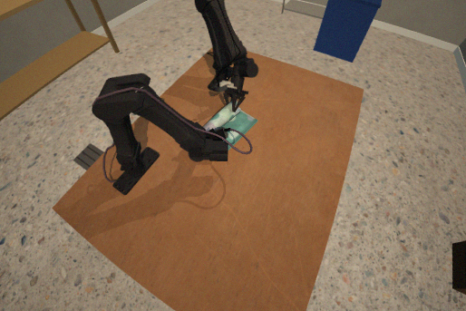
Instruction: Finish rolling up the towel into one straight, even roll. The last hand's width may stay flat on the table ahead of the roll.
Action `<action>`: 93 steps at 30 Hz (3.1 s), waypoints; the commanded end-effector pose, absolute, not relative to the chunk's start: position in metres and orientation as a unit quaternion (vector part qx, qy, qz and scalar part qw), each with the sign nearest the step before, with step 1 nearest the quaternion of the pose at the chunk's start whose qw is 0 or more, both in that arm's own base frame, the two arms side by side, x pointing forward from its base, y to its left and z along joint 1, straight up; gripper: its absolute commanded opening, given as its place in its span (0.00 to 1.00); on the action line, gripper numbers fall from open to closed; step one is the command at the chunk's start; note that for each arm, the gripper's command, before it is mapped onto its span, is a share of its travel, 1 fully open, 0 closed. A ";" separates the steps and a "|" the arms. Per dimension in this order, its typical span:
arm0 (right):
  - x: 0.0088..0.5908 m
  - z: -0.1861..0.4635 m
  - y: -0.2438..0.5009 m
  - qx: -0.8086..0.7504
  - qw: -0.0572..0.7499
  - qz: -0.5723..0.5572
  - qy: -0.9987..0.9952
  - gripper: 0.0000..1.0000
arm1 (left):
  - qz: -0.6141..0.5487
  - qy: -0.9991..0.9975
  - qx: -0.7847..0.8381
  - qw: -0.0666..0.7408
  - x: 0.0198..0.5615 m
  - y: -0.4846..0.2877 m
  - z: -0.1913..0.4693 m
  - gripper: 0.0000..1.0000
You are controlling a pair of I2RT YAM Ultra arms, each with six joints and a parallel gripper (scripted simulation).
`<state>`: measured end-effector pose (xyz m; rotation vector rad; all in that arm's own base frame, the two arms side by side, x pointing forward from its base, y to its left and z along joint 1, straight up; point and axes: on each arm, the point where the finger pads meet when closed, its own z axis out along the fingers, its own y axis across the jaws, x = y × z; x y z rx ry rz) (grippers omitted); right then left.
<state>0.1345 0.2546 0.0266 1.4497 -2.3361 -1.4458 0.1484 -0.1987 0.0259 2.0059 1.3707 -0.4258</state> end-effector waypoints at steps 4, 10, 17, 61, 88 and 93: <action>0.144 0.031 0.259 0.470 0.003 -0.472 -0.746 0.32 | -0.166 0.520 0.768 0.335 0.151 -0.205 0.031 0.29; 0.144 0.036 0.259 0.470 0.003 -0.472 -0.746 0.55 | -0.166 0.520 0.768 0.335 0.151 -0.205 0.031 0.29; 0.144 0.041 0.259 0.470 0.003 -0.472 -0.746 0.74 | -0.166 0.520 0.768 0.335 0.151 -0.205 0.031 0.29; 0.151 0.086 0.236 0.589 -0.230 -0.245 -0.735 0.92 | -0.397 0.627 0.671 0.002 0.151 -0.205 0.040 0.29; 0.140 0.092 0.248 0.636 -0.363 -0.089 -0.674 0.98 | -0.454 0.637 0.614 -0.104 0.151 -0.205 0.034 0.29; 0.142 0.090 0.247 0.639 -0.363 -0.091 -0.672 0.98 | -0.454 0.637 0.614 -0.104 0.151 -0.205 0.031 0.29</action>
